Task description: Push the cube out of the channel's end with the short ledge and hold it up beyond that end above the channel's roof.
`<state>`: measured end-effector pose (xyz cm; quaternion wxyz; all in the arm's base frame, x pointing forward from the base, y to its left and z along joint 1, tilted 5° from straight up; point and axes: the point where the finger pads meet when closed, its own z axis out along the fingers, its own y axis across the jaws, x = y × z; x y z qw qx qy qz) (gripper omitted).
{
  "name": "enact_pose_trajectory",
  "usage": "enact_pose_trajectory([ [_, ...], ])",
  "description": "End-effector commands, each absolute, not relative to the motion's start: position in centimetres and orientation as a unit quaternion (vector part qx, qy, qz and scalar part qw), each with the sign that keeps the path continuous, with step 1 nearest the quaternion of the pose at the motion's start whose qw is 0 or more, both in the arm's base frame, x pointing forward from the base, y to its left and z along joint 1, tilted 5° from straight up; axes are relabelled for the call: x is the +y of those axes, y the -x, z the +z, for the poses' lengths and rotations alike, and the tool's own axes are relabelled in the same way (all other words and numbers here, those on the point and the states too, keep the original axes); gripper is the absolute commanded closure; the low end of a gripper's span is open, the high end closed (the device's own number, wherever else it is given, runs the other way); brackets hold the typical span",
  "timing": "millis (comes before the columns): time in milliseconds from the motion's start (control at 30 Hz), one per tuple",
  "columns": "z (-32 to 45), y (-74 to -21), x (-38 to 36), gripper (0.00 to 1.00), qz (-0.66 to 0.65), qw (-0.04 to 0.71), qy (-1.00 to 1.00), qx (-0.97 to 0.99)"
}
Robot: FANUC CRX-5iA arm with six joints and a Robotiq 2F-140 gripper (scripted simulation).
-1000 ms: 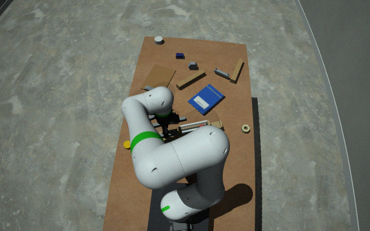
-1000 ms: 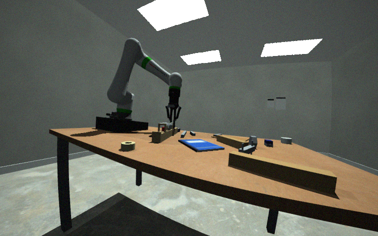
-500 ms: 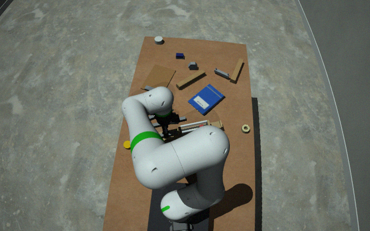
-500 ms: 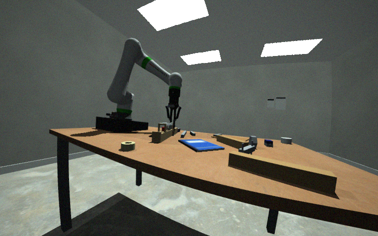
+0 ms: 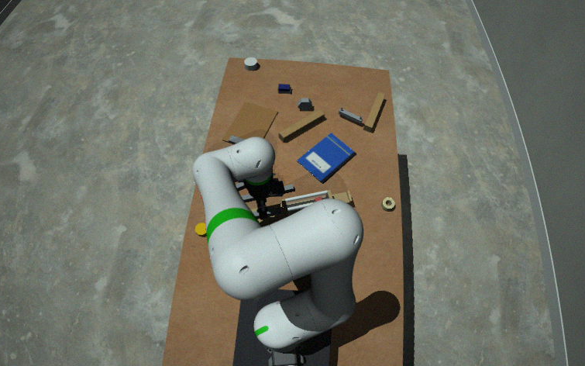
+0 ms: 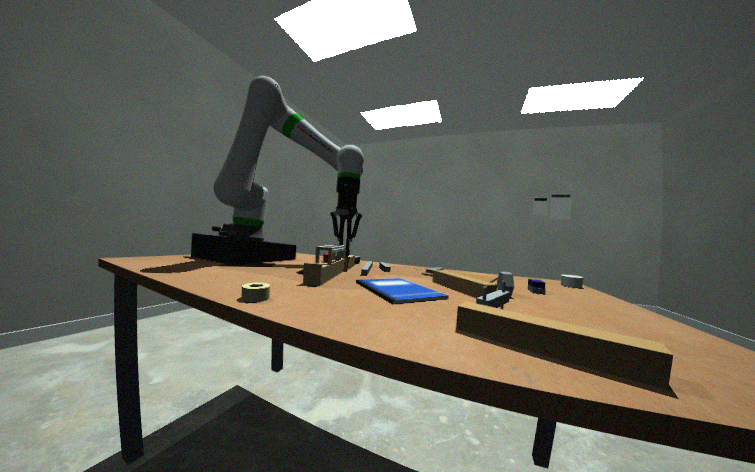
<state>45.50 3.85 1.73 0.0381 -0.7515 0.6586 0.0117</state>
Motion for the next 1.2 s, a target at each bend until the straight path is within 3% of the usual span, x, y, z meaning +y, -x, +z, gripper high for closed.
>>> enact_pose_trajectory([
  [0, 1.8, -45.6, 3.6, 0.9, 0.011, 0.039, 0.751, 0.659],
  [1167, 1.4, -46.5, -2.0, 0.9, 0.011, 0.039, 0.751, 0.659],
])
